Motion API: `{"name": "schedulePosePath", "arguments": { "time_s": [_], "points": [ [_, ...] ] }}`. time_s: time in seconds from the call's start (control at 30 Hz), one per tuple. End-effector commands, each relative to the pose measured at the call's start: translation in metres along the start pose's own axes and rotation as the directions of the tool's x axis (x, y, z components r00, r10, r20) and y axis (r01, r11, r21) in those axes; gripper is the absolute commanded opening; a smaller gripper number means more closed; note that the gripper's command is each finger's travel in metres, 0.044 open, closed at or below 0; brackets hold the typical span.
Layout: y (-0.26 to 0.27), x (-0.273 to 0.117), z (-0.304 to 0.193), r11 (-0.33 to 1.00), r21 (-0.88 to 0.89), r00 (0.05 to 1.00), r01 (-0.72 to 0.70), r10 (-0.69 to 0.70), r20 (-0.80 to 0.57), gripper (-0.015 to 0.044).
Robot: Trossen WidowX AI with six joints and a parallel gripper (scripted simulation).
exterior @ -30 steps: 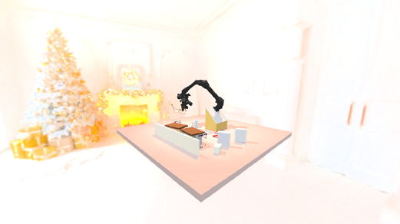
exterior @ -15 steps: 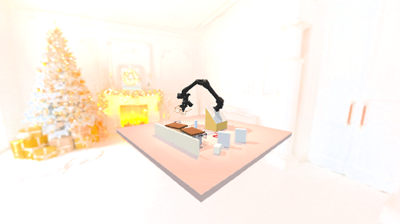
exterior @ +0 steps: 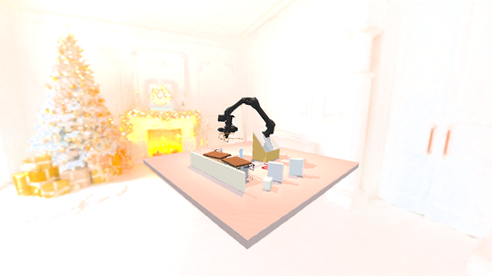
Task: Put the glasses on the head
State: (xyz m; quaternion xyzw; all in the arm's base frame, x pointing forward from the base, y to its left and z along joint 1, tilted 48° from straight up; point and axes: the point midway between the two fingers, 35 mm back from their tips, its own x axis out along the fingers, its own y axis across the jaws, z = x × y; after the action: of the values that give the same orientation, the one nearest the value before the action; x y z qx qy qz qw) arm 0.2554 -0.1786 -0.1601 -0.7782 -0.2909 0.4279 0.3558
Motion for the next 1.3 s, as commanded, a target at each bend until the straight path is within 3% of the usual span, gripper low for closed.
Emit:
{"name": "schedulePosePath", "arguments": {
  "time_s": [0.0,0.27,0.53,0.9,1.27],
  "points": [
    [-0.007,0.005,0.001,0.987,-0.162,1.0,0.008,-0.004,0.025,0.0],
    [-0.016,0.01,-0.002,0.891,-0.453,0.998,0.026,0.0,0.058,0.0],
    [-0.026,0.016,-0.004,0.712,-0.7,0.996,0.06,0.005,0.091,0.0],
    [-0.039,0.023,-0.006,0.36,-0.925,0.991,0.121,0.014,0.134,0.0],
    [-0.052,0.03,-0.007,-0.056,-0.982,0.984,0.178,0.024,0.177,0.0]
  ]
}}
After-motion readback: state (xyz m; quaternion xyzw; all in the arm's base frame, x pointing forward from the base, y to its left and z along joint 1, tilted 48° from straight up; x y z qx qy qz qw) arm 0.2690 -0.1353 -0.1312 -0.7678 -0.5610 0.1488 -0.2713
